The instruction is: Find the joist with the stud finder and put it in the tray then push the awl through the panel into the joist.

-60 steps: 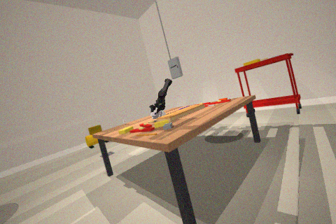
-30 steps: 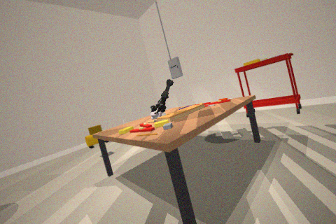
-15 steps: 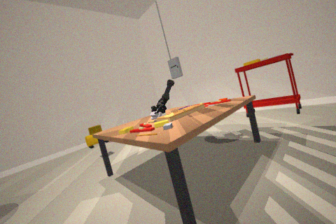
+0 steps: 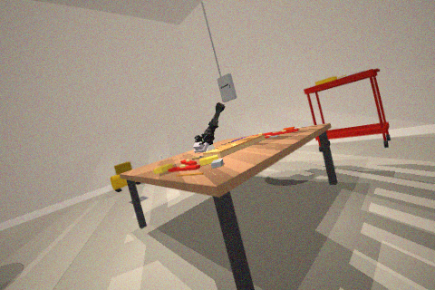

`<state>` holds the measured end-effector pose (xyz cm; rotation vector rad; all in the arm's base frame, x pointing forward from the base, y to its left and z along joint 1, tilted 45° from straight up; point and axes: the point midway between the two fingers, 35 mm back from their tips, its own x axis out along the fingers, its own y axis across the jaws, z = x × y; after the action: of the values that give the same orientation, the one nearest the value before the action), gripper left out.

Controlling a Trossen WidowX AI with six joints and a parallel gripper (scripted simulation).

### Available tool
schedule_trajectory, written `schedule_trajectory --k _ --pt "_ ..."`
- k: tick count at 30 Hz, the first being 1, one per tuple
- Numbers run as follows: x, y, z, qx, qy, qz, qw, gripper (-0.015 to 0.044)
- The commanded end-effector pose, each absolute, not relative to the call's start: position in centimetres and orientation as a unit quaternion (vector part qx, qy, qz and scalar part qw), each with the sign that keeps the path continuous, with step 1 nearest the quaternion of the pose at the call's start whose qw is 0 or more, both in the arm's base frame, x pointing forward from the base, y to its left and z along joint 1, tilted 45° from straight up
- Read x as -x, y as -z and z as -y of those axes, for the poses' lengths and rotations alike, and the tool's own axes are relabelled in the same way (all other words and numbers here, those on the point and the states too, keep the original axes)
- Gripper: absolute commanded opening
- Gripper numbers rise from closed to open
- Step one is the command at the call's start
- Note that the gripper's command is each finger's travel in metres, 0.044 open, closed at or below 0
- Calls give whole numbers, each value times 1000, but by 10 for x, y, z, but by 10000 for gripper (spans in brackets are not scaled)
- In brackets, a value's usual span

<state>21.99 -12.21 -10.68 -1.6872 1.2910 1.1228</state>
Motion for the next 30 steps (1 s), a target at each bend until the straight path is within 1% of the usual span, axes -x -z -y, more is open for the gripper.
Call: schedule_trajectory --k 1,24,30 --pt "-220 109 122 657 -432 -504 358 0" --pt "-215 131 99 652 -440 -501 362 0" --pt "-214 132 97 651 -444 -498 362 157"
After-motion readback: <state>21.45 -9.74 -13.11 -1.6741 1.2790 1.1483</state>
